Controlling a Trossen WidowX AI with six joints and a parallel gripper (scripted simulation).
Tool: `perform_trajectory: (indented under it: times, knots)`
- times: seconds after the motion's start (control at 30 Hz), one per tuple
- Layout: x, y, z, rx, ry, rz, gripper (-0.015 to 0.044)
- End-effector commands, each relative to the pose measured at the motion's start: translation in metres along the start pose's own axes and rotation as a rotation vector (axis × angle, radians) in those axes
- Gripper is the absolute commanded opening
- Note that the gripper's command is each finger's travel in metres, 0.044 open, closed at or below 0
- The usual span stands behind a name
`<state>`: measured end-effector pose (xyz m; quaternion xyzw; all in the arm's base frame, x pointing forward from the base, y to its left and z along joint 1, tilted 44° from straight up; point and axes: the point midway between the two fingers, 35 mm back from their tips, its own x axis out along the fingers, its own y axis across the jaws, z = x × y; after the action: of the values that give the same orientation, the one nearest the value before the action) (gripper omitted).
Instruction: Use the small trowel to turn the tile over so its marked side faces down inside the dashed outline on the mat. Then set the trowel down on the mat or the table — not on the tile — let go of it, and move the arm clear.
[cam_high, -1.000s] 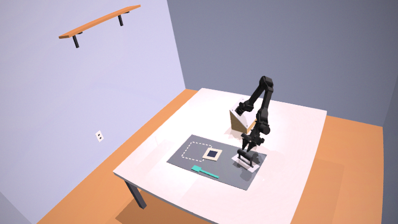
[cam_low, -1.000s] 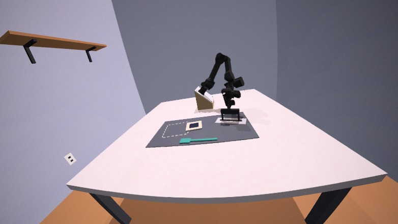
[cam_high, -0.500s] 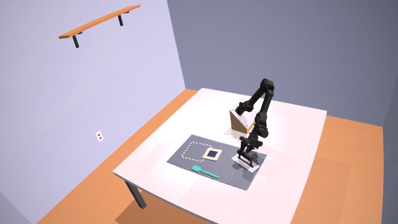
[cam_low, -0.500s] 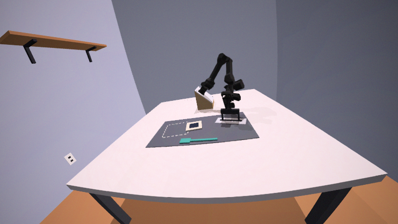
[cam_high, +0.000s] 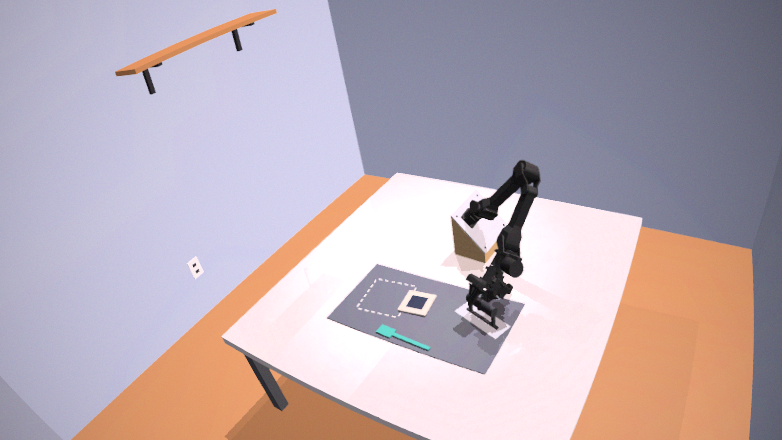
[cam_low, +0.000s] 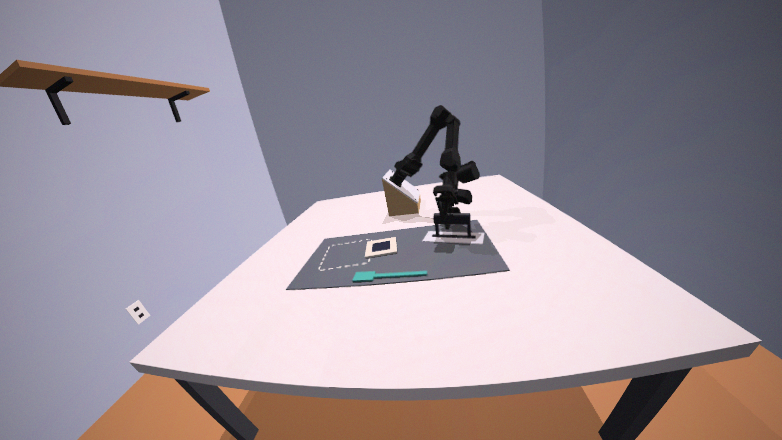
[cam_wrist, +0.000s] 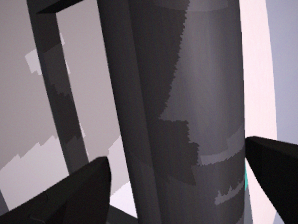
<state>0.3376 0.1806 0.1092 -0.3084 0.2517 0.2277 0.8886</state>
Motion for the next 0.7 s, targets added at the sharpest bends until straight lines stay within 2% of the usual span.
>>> perform_trajectory:
  times: [0.0,0.1,0.3,0.67]
  knots:
    - [0.0071,0.0006,-0.0002,-0.004,-0.002,0.004,0.0300]
    - [0.0095,0.0006,-0.0006,-0.004,-0.002,0.003,0.0300]
    - [0.0095,0.0006,-0.0006,-0.004,-0.002,0.003,0.0142]
    - [0.0095,0.0006,-0.0006,-0.004,-0.002,0.003,0.0069]
